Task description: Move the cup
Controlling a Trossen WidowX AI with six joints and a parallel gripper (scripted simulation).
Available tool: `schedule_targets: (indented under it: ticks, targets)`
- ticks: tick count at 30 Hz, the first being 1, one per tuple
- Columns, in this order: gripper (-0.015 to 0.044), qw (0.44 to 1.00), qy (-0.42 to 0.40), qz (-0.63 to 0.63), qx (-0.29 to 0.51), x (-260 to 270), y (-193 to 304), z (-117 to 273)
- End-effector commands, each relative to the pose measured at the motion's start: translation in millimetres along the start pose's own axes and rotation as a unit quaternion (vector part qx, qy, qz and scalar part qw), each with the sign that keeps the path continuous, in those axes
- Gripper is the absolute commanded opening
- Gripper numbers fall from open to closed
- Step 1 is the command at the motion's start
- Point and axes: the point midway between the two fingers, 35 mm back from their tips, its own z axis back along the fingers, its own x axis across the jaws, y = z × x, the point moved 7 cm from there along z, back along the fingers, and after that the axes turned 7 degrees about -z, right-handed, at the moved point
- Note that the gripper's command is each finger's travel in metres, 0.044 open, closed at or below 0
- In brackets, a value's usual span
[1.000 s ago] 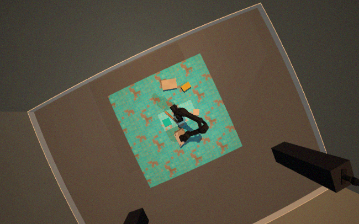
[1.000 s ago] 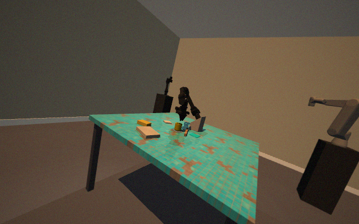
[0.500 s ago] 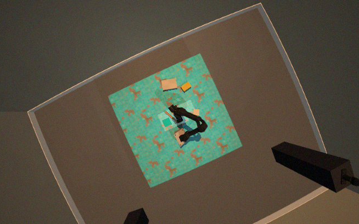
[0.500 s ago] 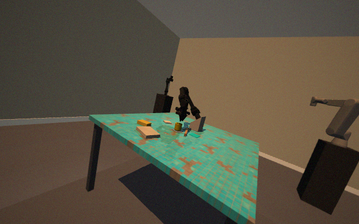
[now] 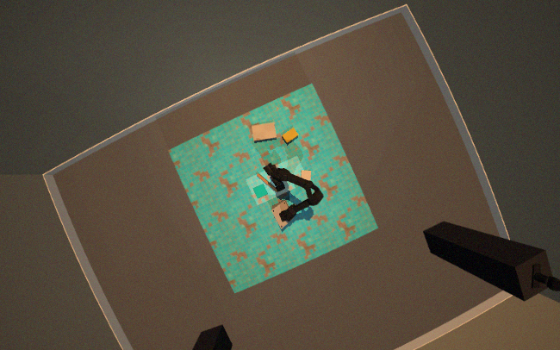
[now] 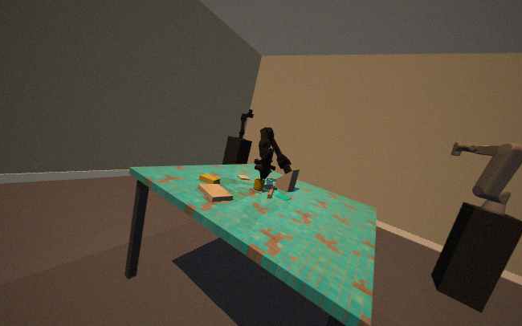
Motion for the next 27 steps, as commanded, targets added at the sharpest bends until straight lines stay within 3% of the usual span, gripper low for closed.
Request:
schedule_targets:
  ticks: [1,27]
  targets:
    - [0.0167,1.000,0.001,0.002,-0.004,-0.3,-0.4,-8.7]
    - [0.0147,1.000,0.001,0.000,-0.002,-1.7,-1.4,-34.5]
